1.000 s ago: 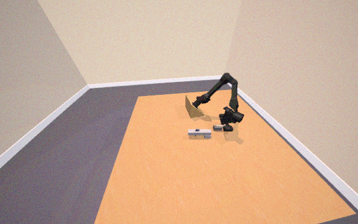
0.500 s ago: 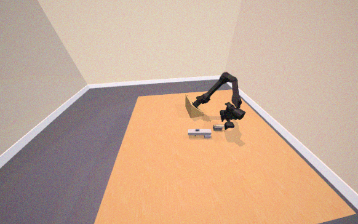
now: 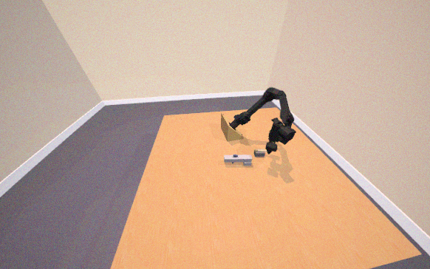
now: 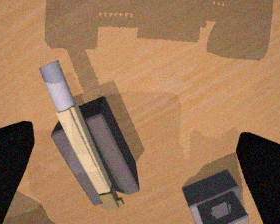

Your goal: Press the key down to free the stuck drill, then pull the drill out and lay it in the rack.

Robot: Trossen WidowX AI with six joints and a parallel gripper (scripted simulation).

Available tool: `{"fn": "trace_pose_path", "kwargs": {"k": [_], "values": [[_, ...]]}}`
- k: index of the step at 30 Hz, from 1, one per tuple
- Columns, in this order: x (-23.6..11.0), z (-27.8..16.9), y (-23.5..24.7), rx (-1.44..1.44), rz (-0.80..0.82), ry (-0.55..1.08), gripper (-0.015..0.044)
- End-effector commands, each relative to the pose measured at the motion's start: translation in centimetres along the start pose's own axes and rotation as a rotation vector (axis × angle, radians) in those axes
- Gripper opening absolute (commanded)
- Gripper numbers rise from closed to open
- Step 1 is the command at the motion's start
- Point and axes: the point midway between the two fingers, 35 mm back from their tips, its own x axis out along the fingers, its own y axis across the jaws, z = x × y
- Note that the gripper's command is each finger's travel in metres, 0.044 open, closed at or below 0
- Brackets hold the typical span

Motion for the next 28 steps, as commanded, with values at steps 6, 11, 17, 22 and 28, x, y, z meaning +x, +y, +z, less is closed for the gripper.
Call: {"fn": "trace_pose_path", "kwargs": {"k": [6, 11, 17, 22, 28], "values": [[-5.9, -1.2, -9.7, 1.102, -0.069, -0.093, 0.044], [-8.1, -2.3, -12.6, 1.495, -0.06, -0.145, 0.044], [-10.8, -4.3, -15.8, 1.957, -0.028, -0.214, 0.044], [-13.1, -6.3, -18.1, 2.327, 0.02, -0.273, 0.044], [-15.7, -9.2, -20.6, 2.771, 0.111, -0.347, 0.044]]}}
